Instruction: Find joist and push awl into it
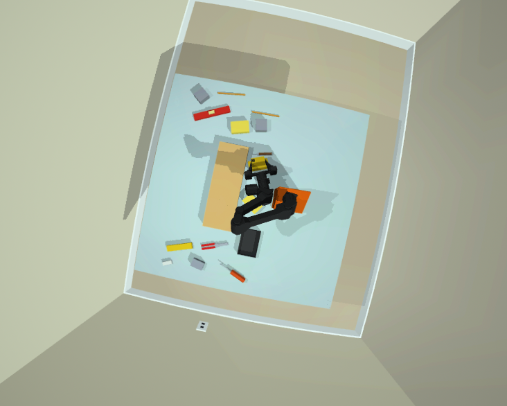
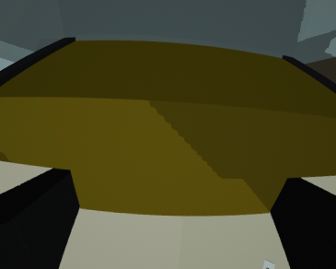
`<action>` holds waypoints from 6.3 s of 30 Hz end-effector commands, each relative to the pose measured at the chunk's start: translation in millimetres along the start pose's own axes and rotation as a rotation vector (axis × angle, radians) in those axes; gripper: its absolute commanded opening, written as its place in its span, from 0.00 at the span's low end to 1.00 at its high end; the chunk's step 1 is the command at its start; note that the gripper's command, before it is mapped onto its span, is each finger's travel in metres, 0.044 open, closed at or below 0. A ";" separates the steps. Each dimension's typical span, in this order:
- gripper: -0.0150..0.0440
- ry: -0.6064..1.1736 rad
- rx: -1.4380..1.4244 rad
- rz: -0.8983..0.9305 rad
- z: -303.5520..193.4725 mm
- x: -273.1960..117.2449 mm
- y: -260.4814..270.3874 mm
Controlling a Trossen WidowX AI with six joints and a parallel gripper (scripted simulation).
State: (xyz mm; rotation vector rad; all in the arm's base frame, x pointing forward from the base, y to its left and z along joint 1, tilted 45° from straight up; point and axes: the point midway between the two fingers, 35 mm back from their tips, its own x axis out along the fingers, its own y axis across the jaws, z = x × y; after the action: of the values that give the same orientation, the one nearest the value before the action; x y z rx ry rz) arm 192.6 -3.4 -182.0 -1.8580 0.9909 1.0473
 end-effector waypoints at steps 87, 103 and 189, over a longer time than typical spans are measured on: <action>0.90 0.001 0.000 0.000 1.8 -2.3 -0.1; 1.00 0.001 0.000 0.000 1.7 -2.2 -0.1; 1.00 -1.086 1.527 0.678 -34.6 -10.6 -2.2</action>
State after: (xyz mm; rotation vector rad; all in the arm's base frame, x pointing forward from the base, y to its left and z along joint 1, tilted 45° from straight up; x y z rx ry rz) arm 201.1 -31.6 -158.9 0.3158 1.1154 0.9172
